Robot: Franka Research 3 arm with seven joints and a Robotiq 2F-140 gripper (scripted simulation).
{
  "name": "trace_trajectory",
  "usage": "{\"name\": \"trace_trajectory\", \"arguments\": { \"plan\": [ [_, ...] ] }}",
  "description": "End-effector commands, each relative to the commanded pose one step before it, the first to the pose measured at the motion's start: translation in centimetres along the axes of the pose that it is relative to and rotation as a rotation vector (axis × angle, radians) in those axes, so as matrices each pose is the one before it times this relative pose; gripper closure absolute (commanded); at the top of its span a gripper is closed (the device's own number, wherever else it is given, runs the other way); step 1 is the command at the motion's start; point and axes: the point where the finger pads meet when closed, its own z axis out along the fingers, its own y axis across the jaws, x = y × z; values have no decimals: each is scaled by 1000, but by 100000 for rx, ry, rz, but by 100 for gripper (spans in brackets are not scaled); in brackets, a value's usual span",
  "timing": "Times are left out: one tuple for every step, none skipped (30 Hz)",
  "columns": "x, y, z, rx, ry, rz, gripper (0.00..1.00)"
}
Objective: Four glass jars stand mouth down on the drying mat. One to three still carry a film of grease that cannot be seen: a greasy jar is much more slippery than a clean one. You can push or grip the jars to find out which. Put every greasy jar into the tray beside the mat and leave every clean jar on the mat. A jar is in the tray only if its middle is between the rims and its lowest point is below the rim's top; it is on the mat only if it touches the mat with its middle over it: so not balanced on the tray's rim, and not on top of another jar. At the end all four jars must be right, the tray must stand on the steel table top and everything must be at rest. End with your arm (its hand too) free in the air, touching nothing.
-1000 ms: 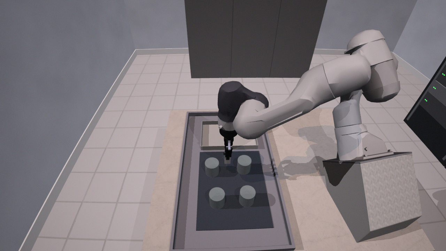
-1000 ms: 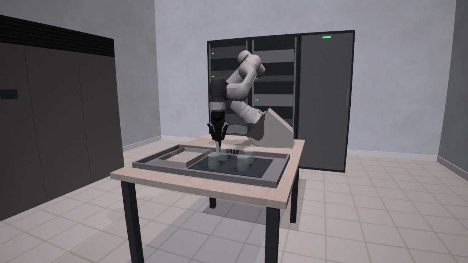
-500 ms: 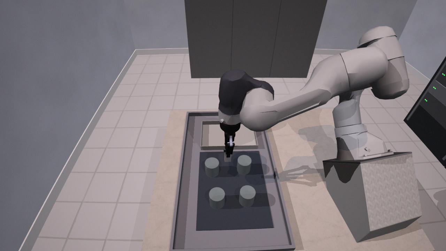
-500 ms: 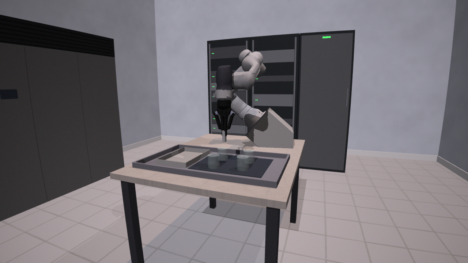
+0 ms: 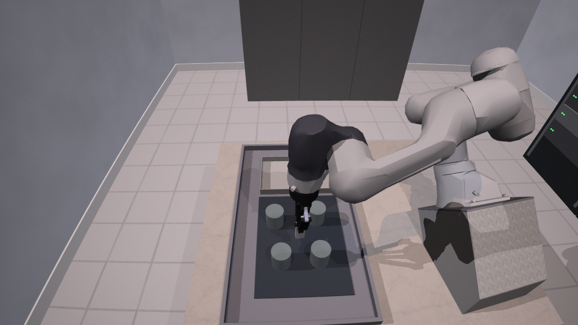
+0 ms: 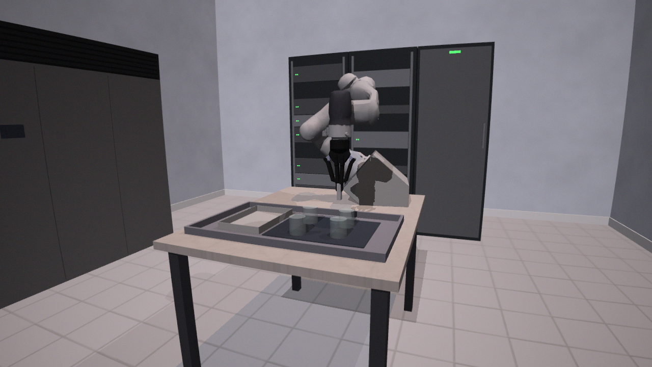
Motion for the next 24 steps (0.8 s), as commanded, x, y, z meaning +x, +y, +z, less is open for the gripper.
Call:
{"name": "trace_trajectory", "arguments": {
  "plan": [
    [359, 1478, 129, -99, 1784, 8950, 100],
    [0, 0, 478, 0, 0, 0, 100],
    [0, 0, 477, 0, 0, 0, 100],
    [0, 0, 478, 0, 0, 0, 100],
    [0, 0, 477, 0, 0, 0, 100],
    [0, 0, 478, 0, 0, 0, 100],
    [0, 0, 477, 0, 0, 0, 100],
    [0, 0, 478, 0, 0, 0, 100],
    [0, 0, 477, 0, 0, 0, 100],
    [0, 0, 478, 0, 0, 0, 100],
    [0, 0, 477, 0, 0, 0, 100],
    [0, 0, 478, 0, 0, 0, 100],
    [0, 0, 477, 0, 0, 0, 100],
    [0, 0, 478, 0, 0, 0, 100],
    [0, 0, 477, 0, 0, 0, 100],
    [0, 0, 478, 0, 0, 0, 100],
    [0, 0, 0, 0, 0, 0, 100],
    [0, 0, 0, 0, 0, 0, 100],
    [0, 0, 477, 0, 0, 0, 100],
    [0, 0, 0, 0, 0, 0, 100],
    [0, 0, 0, 0, 0, 0, 100],
    [0, 0, 0, 0, 0, 0, 100],
    [0, 0, 0, 0, 0, 0, 100],
    [0, 0, 0, 0, 0, 0, 100]
  ]
}}
